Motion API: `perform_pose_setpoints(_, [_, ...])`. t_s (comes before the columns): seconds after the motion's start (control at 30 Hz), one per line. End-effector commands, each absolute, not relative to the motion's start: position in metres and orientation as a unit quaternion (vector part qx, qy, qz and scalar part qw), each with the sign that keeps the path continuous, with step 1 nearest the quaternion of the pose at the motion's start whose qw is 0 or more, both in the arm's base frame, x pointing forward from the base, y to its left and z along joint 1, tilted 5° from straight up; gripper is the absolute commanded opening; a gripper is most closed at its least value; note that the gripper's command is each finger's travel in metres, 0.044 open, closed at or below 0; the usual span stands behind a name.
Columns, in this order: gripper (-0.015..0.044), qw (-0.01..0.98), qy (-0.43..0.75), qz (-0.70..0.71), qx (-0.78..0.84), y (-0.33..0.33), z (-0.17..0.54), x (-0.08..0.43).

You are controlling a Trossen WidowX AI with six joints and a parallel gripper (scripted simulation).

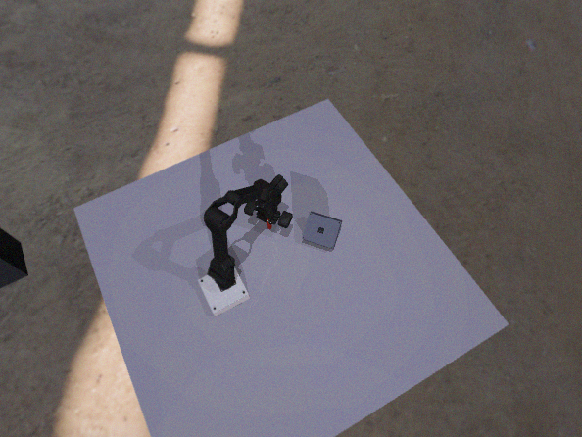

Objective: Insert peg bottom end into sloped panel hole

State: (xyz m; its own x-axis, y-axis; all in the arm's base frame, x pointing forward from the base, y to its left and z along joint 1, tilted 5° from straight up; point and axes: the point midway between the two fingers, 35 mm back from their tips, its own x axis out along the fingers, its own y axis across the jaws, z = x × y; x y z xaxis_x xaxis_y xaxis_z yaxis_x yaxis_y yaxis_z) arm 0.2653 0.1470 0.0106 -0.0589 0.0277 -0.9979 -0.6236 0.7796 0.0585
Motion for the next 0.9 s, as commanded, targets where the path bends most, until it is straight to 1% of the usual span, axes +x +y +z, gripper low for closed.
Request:
perform_pose_setpoints(0.0, [0.0,0.65,0.683,0.25,-0.218,0.147,0.015,0.266])
perform_pose_setpoints(0.6, [0.0,0.65,0.684,0.248,-0.218,0.147,0.088,0.272])
perform_pose_setpoints(0.87, [0.0,0.655,0.686,0.241,-0.204,0.144,0.091,0.274])
